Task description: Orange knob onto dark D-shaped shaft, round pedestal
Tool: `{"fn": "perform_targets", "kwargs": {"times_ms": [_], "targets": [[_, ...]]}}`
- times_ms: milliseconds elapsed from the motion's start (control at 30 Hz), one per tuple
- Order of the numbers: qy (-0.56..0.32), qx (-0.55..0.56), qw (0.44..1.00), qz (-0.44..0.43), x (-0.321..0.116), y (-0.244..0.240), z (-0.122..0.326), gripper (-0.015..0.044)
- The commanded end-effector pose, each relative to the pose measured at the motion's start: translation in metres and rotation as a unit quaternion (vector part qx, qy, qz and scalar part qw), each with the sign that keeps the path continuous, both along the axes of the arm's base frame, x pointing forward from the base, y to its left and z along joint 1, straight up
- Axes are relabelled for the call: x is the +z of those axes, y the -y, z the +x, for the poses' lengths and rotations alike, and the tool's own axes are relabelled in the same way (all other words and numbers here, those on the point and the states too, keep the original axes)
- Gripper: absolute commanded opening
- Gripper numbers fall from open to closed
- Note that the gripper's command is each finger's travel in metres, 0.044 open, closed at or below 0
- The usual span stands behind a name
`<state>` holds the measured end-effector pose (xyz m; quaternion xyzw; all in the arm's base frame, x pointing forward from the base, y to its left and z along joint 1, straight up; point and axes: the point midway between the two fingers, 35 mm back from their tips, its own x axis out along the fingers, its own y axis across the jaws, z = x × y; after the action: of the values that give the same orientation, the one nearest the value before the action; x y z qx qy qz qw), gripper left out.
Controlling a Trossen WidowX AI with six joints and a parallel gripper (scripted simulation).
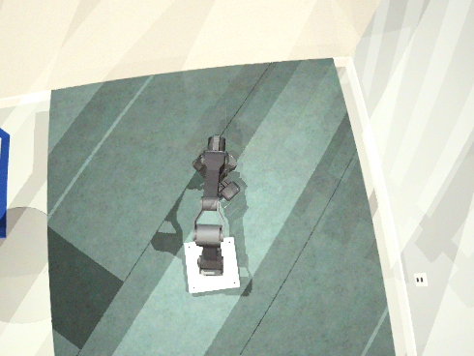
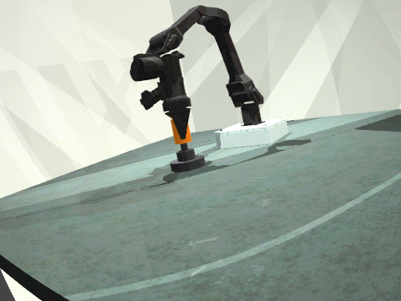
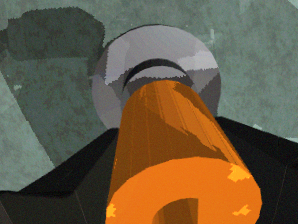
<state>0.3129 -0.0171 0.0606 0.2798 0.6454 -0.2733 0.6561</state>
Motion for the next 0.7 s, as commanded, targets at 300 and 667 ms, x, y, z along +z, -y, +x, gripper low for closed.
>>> {"fn": "perform_targets", "kwargs": {"times_ms": [300, 667], "targets": [[0.0, -0.013, 1.0, -0.001, -0.0022, 0.0001, 0.0005, 0.0], [0.0, -0.013, 1.0, -0.001, -0.0032, 0.0007, 0.0002, 0.0]]}}
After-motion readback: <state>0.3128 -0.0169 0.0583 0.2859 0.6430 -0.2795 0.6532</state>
